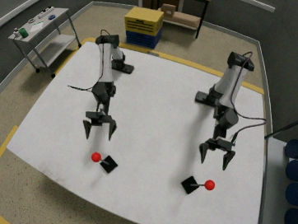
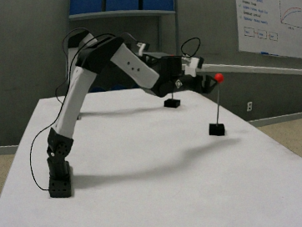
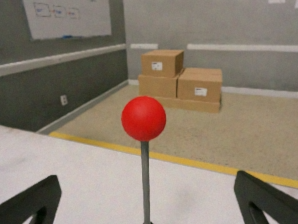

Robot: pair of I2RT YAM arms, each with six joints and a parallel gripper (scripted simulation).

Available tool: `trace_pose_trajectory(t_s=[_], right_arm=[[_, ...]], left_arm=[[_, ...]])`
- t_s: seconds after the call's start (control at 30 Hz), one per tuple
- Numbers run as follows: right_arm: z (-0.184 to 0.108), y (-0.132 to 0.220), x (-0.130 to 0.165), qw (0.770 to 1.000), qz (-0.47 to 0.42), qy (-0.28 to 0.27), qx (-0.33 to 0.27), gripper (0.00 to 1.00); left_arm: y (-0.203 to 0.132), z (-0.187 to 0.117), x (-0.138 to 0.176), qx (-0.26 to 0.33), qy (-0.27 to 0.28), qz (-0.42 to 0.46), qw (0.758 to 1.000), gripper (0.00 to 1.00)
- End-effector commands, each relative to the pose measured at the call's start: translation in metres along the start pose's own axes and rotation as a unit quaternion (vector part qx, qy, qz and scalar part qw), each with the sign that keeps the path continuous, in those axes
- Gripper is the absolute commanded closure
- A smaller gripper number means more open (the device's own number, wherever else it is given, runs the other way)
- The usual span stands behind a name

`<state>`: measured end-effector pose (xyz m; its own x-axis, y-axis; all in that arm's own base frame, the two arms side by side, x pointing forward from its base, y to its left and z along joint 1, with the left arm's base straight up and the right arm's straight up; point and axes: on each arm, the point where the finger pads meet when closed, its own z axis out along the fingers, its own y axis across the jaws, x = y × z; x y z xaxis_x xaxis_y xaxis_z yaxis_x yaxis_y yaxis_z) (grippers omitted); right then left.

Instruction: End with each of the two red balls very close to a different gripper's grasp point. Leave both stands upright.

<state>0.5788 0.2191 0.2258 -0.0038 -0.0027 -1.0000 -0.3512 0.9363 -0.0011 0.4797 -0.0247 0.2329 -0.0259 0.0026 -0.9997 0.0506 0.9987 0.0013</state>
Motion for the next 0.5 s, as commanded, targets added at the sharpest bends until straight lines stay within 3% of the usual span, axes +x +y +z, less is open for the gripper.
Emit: trace_pose_trajectory(t_s=[0.0, 0.47], right_arm=[[0.007, 0.004, 0.003, 1.000, 0.004, 0.000, -0.008, 0.00], [0.046, 0.004, 0.004, 1.000, 0.004, 0.002, -0.008, 0.00]], left_arm=[[0.002, -0.001, -0.021, 0.001, -0.025, -0.005, 1.000, 0.00], [0.000, 0.034, -0.014, 0.004, -0.012, -0.005, 1.000, 0.00]])
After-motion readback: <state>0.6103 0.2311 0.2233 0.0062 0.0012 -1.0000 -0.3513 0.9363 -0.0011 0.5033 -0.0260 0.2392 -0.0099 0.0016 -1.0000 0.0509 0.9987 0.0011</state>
